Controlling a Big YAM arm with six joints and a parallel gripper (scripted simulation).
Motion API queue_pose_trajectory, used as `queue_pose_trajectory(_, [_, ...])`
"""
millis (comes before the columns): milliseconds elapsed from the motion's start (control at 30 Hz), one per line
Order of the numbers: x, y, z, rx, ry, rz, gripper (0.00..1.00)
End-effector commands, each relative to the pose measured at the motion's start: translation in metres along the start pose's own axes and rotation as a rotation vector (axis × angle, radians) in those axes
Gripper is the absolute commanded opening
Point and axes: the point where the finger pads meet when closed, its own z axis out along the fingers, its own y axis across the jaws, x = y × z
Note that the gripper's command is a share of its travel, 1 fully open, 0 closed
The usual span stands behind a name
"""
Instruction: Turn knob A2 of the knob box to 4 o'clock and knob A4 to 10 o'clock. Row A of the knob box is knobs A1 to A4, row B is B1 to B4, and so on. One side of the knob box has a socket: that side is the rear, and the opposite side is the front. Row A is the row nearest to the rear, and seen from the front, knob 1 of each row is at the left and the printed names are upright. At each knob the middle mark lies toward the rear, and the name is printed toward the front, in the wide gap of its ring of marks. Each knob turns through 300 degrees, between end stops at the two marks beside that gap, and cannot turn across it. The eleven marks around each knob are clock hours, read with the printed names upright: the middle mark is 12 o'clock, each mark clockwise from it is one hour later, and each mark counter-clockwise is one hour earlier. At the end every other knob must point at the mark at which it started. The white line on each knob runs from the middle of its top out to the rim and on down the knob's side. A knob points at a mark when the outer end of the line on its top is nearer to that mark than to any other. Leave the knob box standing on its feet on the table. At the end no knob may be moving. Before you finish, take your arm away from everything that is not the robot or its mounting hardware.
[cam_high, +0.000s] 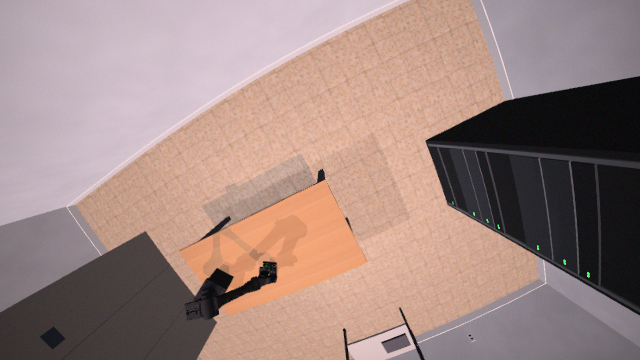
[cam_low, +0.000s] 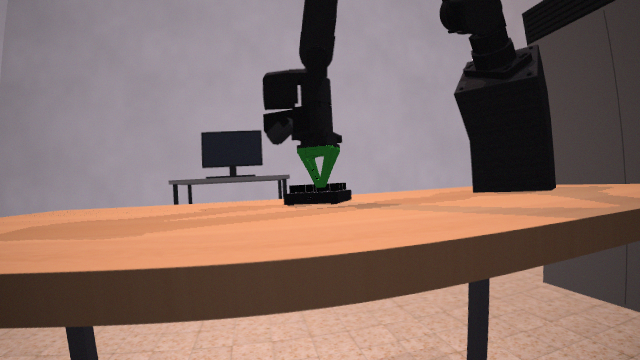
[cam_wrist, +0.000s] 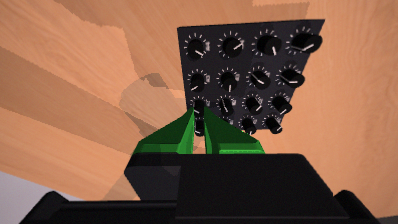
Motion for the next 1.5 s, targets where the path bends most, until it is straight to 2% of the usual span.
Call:
queue_pose_trajectory(0, [-0.0043, 0.0030, 0.0035, -0.004, -0.005, -0.001, 0.08])
queue_pose_trajectory(1100, [-0.0043, 0.0030, 0.0035, -0.004, -0.005, 0.022, 0.08])
queue_pose_trajectory(1467, [-0.0044, 0.0027, 0.0034, -0.004, -0.006, 0.115, 0.08])
